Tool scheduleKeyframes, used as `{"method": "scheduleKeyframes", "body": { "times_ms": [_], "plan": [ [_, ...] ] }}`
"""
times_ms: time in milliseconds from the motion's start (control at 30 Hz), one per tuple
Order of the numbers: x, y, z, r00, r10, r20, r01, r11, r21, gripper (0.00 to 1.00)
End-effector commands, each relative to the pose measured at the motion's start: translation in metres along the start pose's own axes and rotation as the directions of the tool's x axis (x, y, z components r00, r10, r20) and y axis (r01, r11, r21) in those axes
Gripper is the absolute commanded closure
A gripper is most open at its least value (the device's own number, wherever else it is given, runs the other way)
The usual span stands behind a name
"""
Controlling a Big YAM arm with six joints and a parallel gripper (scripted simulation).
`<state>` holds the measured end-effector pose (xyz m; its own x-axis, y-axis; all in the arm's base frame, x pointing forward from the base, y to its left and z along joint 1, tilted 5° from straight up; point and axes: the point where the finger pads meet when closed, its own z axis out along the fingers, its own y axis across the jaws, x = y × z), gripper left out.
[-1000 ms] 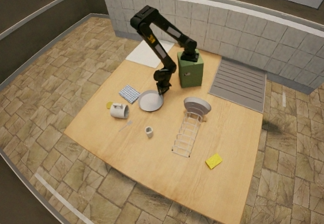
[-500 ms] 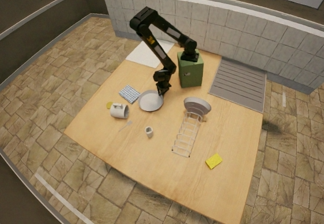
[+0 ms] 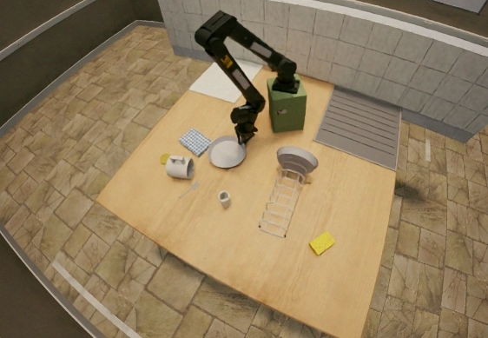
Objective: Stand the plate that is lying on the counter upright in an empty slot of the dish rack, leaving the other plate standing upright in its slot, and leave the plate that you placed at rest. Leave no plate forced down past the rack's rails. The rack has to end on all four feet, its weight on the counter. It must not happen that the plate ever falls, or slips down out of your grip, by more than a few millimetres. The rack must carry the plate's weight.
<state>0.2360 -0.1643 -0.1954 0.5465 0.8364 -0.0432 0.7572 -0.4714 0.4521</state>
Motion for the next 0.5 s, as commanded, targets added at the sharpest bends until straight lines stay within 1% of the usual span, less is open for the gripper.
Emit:
{"method": "scheduleKeyframes", "body": {
  "times_ms": [0,100,467],
  "plan": [
    [-0.0033,0.0038,0.0036,1.000,0.002,0.003,-0.002,1.000,-0.017,0.74],
    [-0.0034,0.0065,0.0032,1.000,0.003,0.004,-0.003,1.000,-0.023,0.74],
    [-0.0033,0.0031,0.0024,1.000,0.003,0.003,-0.003,1.000,-0.016,0.74]
  ]
}}
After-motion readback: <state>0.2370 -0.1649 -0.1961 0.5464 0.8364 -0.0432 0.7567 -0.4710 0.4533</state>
